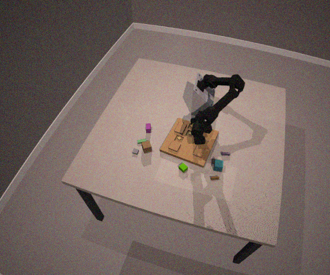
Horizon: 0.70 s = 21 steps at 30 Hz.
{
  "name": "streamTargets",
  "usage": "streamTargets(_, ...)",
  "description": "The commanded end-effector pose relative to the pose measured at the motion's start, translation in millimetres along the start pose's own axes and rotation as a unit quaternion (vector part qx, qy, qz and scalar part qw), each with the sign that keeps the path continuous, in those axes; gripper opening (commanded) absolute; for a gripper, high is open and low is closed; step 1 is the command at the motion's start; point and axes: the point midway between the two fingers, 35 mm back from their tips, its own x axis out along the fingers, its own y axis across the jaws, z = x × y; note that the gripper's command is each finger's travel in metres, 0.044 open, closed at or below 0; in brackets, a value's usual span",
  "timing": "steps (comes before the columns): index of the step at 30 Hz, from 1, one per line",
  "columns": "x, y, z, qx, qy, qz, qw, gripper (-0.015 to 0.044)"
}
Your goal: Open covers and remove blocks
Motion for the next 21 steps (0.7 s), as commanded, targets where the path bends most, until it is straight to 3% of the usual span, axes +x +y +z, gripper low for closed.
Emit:
streamTargets(1,-11.0,-45.2,53.8,-0.457,-0.003,-0.016,0.889,0.0)
streamTargets(4,-11.6,-48.4,59.6,-0.501,-0.003,-0.017,0.866,0.0)
streamTargets(21,-11.6,-48.4,59.6,-0.501,-0.003,-0.017,0.866,0.0)
